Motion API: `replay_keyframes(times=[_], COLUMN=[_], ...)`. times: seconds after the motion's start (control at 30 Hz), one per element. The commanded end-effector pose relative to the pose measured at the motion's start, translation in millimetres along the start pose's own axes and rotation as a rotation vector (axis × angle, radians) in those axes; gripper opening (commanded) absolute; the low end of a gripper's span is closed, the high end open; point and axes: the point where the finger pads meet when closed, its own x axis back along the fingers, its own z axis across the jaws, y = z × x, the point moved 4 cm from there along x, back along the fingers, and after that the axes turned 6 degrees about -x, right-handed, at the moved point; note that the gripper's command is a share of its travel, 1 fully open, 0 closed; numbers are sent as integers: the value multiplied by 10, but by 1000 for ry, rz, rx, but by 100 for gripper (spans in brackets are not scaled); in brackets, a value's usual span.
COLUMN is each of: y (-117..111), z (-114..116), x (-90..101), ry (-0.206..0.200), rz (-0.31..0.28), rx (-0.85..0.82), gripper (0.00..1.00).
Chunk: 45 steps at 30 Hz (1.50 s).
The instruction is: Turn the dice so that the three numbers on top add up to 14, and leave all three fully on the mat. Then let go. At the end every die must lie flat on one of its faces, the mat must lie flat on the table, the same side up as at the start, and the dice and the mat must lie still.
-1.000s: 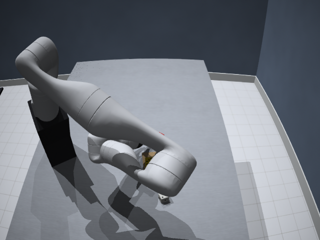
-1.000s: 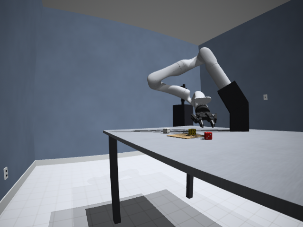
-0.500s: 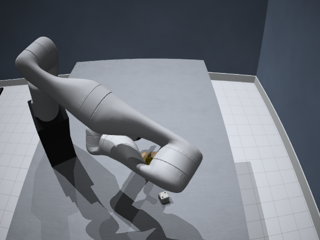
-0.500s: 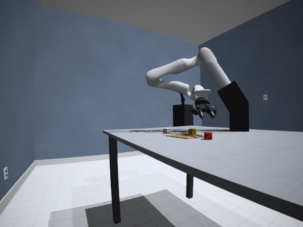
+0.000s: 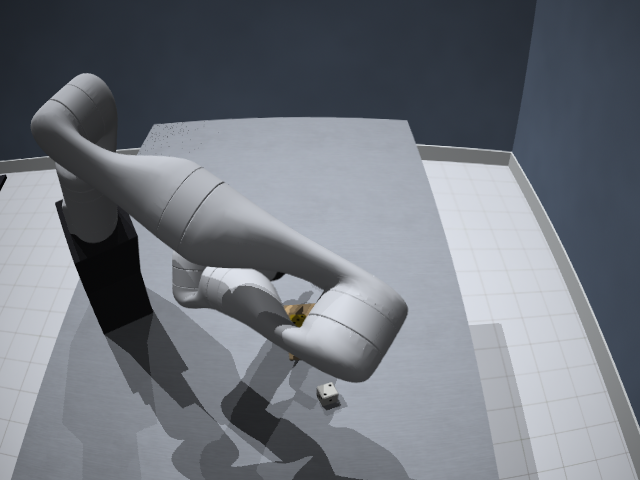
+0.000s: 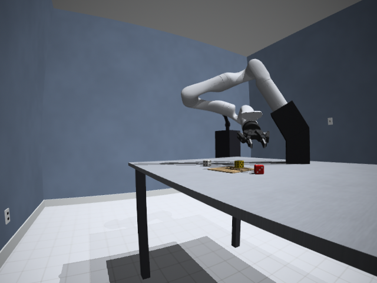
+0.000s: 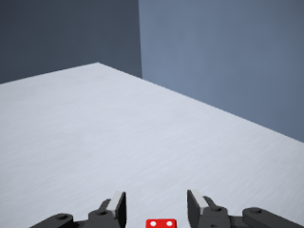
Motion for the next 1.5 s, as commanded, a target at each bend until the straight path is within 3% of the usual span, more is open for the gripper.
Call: replay_keyframes(times=[0.0,0.3,0.8,1.47], y=[-32,-57,-142,-349], z=[10,13,-4,-35], x=[-8,-23,-46,-129], ry=[4,8,18,45], rz=[-7,-37,-147,-389], rx=[6,5,6,4], gripper=[46,46,46,46])
